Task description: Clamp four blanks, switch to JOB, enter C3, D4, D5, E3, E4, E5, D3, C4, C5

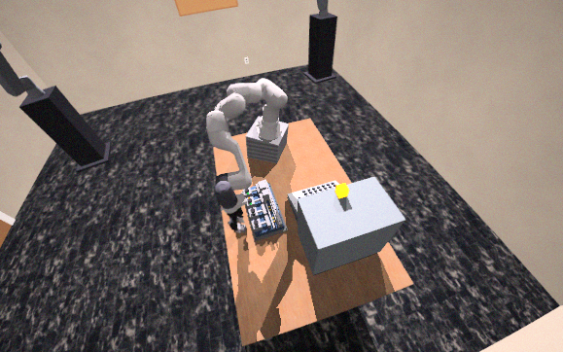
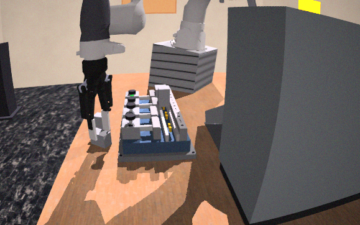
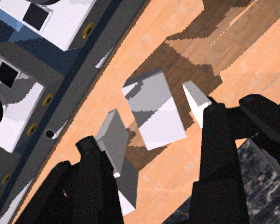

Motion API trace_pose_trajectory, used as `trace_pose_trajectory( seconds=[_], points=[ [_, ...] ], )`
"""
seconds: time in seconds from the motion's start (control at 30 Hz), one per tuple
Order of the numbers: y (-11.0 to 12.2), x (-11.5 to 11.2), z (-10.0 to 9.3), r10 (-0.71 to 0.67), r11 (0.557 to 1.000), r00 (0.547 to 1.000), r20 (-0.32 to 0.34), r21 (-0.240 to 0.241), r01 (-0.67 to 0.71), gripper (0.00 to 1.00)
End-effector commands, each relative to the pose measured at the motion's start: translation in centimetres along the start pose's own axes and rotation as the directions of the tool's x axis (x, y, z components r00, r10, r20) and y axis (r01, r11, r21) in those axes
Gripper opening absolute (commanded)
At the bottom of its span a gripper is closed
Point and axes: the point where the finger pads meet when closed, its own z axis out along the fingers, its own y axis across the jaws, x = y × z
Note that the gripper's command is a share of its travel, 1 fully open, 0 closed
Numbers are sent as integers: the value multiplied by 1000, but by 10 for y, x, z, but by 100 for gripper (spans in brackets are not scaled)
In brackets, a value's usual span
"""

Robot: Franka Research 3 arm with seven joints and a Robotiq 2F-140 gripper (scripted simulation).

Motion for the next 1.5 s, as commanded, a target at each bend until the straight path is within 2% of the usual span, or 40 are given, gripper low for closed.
trace_pose_trajectory(
  seconds=[0.0, 1.1, 1.13, 1.47],
  points=[
    [0, -1, 1, 1, 1000, 1000, 1, -2, -1, 40],
    [0, -1, 1, 1, 1000, 1000, 1, -2, -1, 40],
    [0, -1, 1, 1, 1000, 1000, 1, -2, -1, 0],
    [0, -1, 1, 1, 1000, 1000, 1, -2, -1, 0]
  ],
)
